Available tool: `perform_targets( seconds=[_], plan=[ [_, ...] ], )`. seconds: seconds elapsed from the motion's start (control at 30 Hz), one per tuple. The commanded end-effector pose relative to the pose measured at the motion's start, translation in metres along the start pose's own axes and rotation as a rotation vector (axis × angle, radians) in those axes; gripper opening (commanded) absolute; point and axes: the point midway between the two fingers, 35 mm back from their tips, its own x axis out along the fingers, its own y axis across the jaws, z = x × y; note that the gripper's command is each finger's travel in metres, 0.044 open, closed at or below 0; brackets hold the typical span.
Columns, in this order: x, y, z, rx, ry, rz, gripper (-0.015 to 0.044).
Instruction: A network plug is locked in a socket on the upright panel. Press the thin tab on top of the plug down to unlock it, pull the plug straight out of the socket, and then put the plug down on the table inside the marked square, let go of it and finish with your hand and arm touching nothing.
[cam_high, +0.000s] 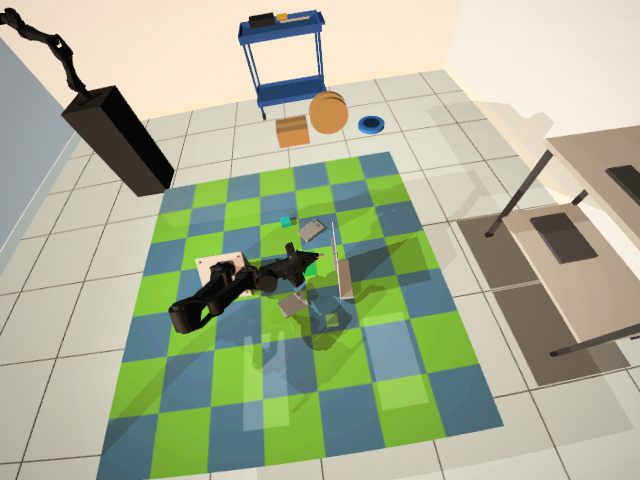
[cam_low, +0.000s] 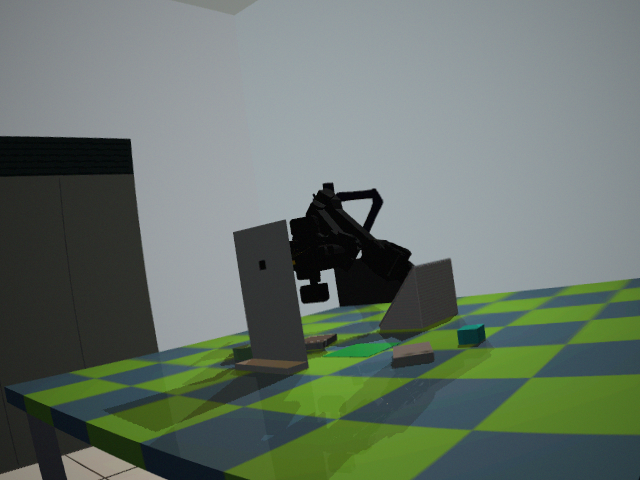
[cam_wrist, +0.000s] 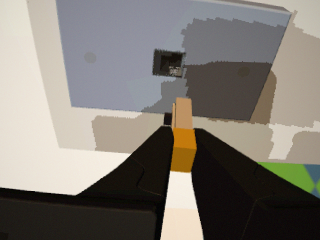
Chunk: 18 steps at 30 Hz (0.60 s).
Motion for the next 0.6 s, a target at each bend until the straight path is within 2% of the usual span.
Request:
perform_targets(
  seconds=[0.0,0.57],
  plan=[
    [-0.0036,0.0011,-0.0003,0.006,-0.005,0.003,0.0],
    [-0.0129,0.001,-0.005,0.006,-0.005,0.003,0.0]
  ],
)
